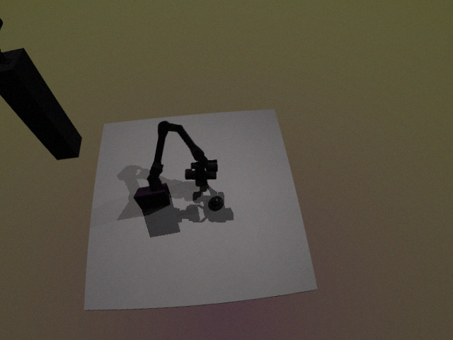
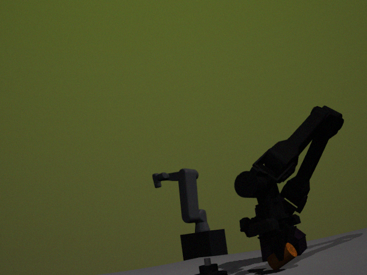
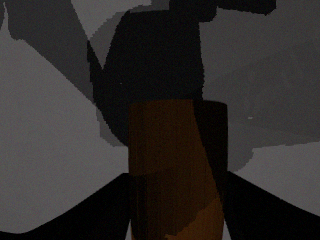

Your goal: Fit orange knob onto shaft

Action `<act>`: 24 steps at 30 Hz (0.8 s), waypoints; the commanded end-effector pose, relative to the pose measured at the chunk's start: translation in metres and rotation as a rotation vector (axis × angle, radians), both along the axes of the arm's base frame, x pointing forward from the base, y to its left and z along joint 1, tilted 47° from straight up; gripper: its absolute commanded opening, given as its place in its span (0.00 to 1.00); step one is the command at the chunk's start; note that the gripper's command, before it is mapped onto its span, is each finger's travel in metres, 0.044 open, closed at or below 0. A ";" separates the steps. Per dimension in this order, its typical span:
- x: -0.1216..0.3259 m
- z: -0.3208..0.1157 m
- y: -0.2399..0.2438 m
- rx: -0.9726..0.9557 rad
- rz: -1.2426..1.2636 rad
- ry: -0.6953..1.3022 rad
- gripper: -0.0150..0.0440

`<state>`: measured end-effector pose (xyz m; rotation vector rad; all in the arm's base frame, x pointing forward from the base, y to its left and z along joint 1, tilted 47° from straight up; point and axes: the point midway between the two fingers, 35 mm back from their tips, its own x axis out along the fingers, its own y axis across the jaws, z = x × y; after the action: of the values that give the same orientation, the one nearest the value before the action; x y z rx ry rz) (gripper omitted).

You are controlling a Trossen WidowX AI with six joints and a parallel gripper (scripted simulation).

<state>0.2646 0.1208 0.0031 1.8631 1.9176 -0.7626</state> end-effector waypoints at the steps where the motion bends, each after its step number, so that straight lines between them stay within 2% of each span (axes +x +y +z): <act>1: -0.002 -0.002 -0.004 0.052 -0.011 0.002 0.56; 24: -0.005 -0.019 -0.023 0.445 -0.062 -0.006 0.56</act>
<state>0.2584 0.0998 -0.0141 2.1507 2.1529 -0.4045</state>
